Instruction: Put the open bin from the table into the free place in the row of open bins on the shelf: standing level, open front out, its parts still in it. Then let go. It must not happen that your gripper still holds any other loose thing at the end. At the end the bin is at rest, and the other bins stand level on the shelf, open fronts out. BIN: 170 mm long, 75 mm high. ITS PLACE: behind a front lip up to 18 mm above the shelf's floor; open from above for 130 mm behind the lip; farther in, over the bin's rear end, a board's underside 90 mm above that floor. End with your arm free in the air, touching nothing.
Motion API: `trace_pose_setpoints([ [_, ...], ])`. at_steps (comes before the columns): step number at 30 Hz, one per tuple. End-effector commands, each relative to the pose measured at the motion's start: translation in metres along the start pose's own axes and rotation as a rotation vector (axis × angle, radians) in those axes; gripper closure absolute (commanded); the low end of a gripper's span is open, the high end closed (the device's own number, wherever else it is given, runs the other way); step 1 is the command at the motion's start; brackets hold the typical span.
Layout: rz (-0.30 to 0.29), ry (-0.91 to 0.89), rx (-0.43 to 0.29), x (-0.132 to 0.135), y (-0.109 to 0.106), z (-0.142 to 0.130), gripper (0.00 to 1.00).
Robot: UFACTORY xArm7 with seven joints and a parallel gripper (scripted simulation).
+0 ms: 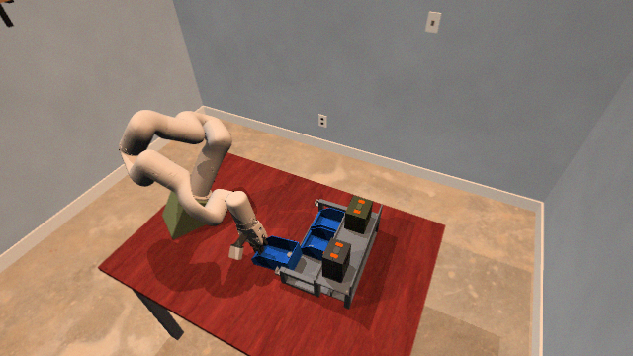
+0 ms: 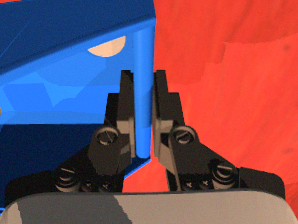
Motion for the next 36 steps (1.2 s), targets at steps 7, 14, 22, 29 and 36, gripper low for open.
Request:
trace_pose_setpoints([
  [7, 0.001, -0.001, 0.002, -0.001, -0.001, 0.001, 1.0],
  [14, 0.001, -0.001, 0.002, -0.001, -0.001, 0.001, 1.0],
  [22, 0.001, -0.001, 0.002, -0.002, -0.009, 0.001, 1.0],
  [29, 0.001, -0.001, 0.002, -0.002, -0.009, 0.001, 1.0],
  [36, 0.001, -0.001, 0.002, -0.003, -0.015, 0.001, 1.0],
])
Point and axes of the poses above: the point where the finger pads meet when closed, its own y axis out along the fingers, its own x axis across the jaws, z = x × y, the point moved 2 cm from there along -y, back along the fingers, and after that the axes turned 14 degrees about -y, right-handed, at the moved point
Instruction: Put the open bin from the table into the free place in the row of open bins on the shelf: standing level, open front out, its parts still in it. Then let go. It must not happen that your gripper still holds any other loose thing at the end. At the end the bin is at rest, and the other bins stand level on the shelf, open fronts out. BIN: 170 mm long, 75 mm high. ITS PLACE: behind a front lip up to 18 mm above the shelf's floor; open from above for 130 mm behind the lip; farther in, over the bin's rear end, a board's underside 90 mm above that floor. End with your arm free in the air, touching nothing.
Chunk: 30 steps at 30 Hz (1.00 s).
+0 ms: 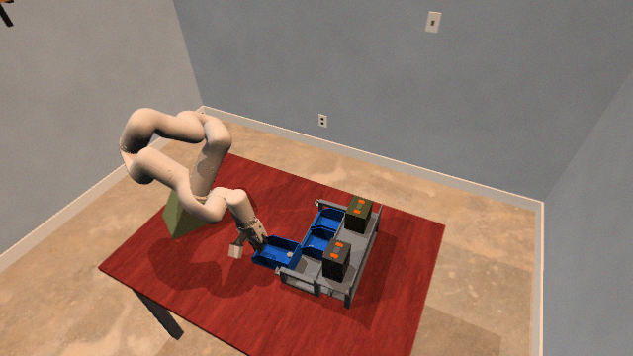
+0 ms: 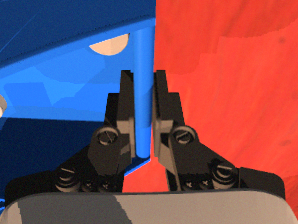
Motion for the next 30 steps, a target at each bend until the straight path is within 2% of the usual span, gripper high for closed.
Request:
trace_pose_setpoints([
  [1, 0.002, -0.001, 0.003, -0.002, -0.008, 0.001, 1.0],
  [13, 0.002, -0.001, 0.003, -0.002, -0.008, 0.001, 1.0],
  [18, 0.002, -0.001, 0.003, -0.004, -0.019, 0.002, 1.0],
  [30, 0.002, -0.001, 0.003, -0.004, -0.019, 0.002, 1.0],
])
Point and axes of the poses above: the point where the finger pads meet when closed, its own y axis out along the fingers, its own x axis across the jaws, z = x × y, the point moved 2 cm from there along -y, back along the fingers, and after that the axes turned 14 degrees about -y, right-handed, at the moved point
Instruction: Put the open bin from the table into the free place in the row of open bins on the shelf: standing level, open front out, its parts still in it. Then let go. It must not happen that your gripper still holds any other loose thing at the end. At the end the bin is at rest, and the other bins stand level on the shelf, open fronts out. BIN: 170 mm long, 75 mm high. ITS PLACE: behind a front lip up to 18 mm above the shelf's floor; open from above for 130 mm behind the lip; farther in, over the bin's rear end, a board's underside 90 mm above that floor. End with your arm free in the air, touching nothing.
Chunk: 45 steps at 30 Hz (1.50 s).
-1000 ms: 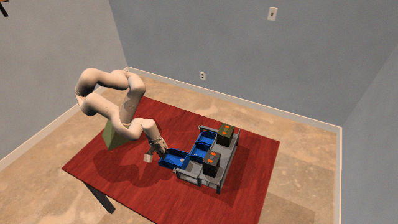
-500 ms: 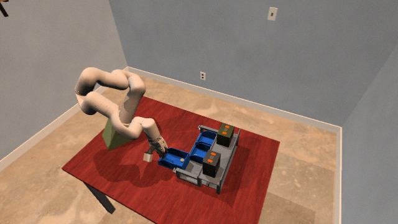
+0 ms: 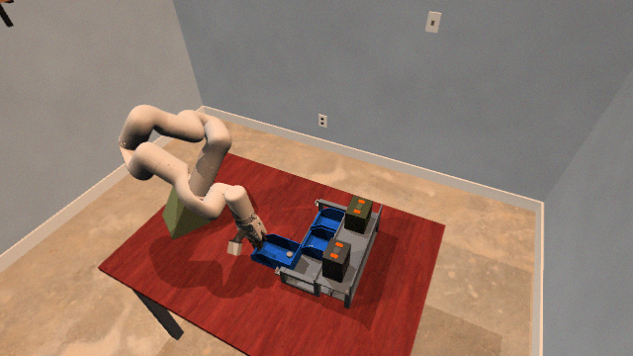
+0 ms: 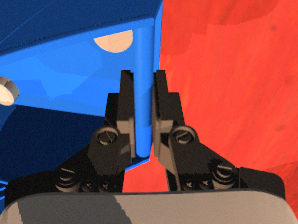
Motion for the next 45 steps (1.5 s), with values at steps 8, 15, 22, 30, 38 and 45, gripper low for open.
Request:
trace_pose_setpoints([
  [8, -0.057, -0.001, -0.012, -0.0018, -0.0008, 0.0011, 1.0],
  [15, -0.057, -0.001, -0.012, -0.0018, -0.0008, 0.0011, 1.0],
  [22, -0.114, 0.0, -0.026, -0.0029, -0.0006, 0.0015, 1.0],
  [30, -0.114, 0.0, -0.026, -0.0029, -0.0006, 0.0015, 1.0],
  [38, -0.148, 0.0, -0.035, -0.0036, -0.0006, 0.0017, 1.0],
  [45, -0.157, 0.0, -0.037, -0.0038, -0.0005, 0.0018, 1.0],
])
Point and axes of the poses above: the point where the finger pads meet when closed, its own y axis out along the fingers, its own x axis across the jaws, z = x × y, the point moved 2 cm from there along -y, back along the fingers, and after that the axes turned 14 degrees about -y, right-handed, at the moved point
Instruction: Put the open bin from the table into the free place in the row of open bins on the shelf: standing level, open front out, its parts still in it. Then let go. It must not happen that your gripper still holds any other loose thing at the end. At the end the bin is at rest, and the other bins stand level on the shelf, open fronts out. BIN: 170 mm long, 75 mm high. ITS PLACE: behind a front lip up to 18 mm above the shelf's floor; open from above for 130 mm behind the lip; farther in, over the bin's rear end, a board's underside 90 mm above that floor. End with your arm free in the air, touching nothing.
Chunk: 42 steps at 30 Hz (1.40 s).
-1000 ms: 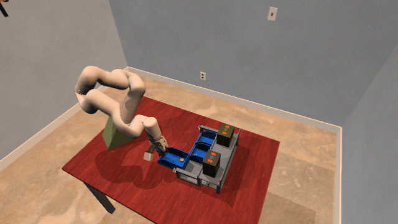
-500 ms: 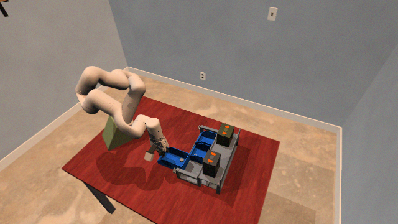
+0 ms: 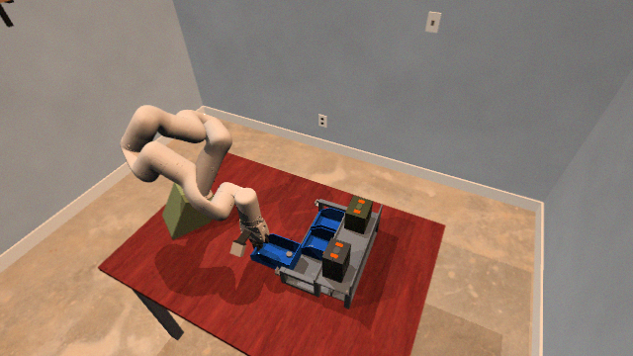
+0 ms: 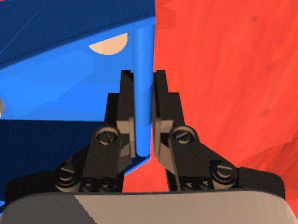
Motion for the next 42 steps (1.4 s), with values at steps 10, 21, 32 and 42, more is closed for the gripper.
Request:
trace_pose_setpoints([
  [10, -0.004, 0.0, 0.001, -0.008, -0.001, 0.003, 1.0],
  [21, -0.005, 0.0, 0.001, -0.01, -0.001, 0.003, 1.0],
  [32, -0.004, 0.0, 0.001, -0.02, -0.001, 0.006, 1.0],
  [42, -0.004, 0.0, 0.001, -0.024, -0.001, 0.007, 1.0],
])
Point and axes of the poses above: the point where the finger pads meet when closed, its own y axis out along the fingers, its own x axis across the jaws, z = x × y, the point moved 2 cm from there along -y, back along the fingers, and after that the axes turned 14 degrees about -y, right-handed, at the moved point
